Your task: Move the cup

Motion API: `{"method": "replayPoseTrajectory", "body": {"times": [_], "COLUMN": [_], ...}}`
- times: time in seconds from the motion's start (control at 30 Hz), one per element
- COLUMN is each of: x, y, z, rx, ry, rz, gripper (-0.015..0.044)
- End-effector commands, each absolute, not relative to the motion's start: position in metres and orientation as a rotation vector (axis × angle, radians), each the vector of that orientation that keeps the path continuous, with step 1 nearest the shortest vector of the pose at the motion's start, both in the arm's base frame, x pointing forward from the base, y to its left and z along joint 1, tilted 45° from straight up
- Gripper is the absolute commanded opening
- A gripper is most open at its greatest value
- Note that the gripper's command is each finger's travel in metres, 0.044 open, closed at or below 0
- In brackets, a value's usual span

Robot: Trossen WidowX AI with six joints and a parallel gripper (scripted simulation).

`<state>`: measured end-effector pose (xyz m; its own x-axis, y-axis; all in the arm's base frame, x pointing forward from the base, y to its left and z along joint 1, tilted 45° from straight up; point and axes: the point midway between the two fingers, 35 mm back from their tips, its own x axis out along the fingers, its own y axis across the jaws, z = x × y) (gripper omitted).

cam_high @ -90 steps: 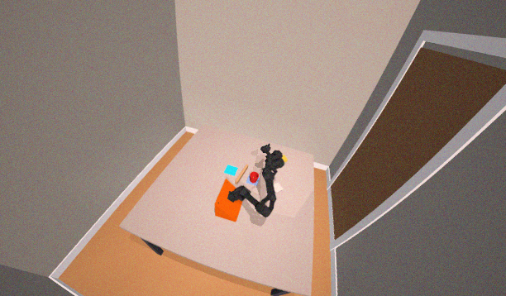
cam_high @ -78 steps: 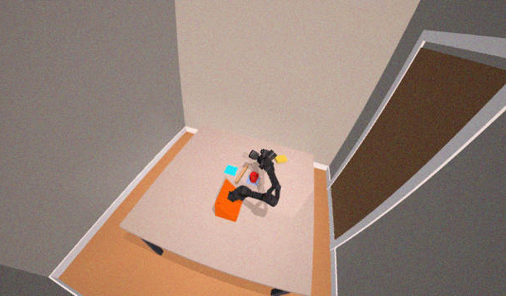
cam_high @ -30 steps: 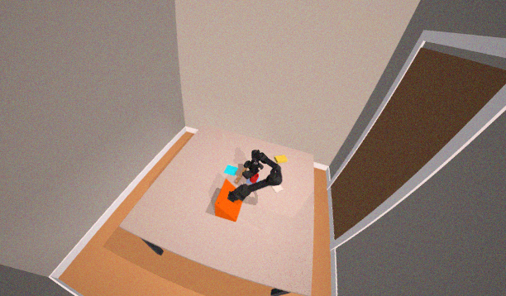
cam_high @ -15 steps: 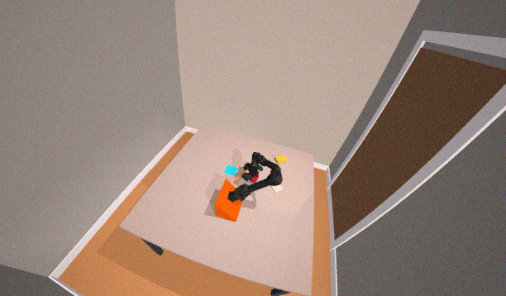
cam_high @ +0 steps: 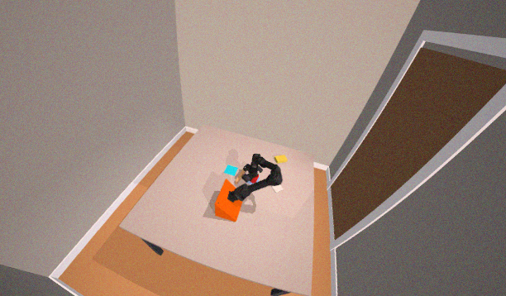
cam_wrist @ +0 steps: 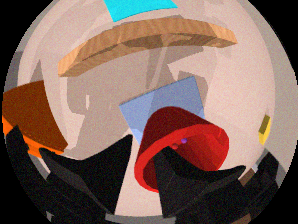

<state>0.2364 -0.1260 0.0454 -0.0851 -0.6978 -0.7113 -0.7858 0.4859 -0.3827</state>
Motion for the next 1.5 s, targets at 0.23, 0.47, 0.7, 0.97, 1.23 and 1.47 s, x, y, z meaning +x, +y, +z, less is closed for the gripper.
{"method": "replayPoseTrajectory", "body": {"times": [0.23, 0.47, 0.7, 0.97, 1.23, 1.47], "x": [0.237, 0.237, 0.24, 0.242, 0.241, 0.24], "y": [-0.126, -0.125, -0.111, -0.092, -0.078, -0.077], "z": [0.046, 0.047, 0.059, 0.077, 0.089, 0.089], "rx": [-1.247, -1.247, -1.246, -1.248, -1.251, -1.251], "ry": [1.816, 1.816, 1.816, 1.817, 1.819, 1.819], "rz": [0.12, 0.121, 0.125, 0.127, 0.125, 0.126], "gripper": [0.0022, 0.0, 0.0, 0.0, 0.0, 0.0]}}
